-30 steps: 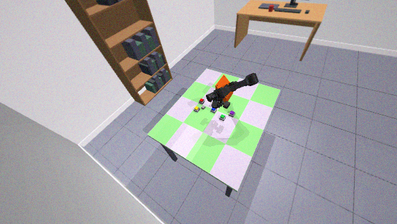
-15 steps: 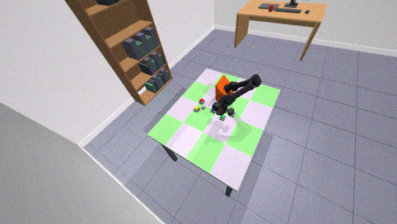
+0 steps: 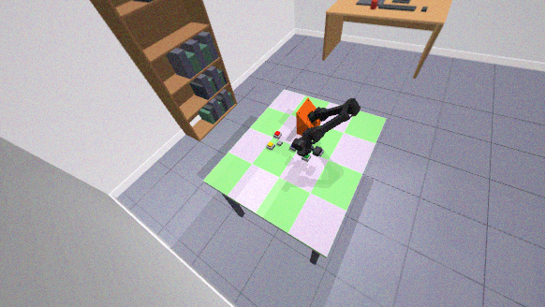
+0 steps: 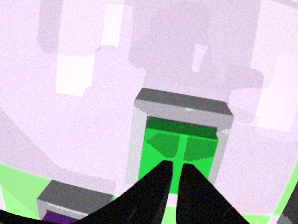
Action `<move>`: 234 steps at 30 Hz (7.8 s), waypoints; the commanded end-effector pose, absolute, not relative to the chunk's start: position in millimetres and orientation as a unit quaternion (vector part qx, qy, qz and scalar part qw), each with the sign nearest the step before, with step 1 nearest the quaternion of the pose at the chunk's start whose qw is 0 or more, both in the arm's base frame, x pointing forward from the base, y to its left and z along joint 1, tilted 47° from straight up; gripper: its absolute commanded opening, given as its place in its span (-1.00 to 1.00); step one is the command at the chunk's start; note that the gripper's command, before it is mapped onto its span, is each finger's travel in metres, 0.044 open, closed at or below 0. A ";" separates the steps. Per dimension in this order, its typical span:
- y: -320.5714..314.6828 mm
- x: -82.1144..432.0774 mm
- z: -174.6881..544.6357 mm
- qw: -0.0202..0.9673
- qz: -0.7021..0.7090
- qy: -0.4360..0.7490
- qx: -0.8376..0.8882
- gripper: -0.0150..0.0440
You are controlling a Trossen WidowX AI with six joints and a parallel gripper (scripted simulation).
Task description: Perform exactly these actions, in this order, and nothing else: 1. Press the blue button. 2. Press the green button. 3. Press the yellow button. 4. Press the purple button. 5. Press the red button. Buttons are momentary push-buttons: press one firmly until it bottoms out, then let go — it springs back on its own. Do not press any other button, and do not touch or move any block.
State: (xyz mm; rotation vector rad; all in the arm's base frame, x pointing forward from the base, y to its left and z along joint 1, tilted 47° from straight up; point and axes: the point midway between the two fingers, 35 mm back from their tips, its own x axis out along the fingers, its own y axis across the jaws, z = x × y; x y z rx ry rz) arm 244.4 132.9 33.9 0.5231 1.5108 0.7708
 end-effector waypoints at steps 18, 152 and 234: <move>145.0 239.2 21.7 0.628 0.336 0.663 0.233 -0.42; -73.0 315.2 -54.7 0.632 0.323 0.671 0.214 -0.42; 173.5 154.1 62.9 0.626 0.336 0.664 0.234 -0.42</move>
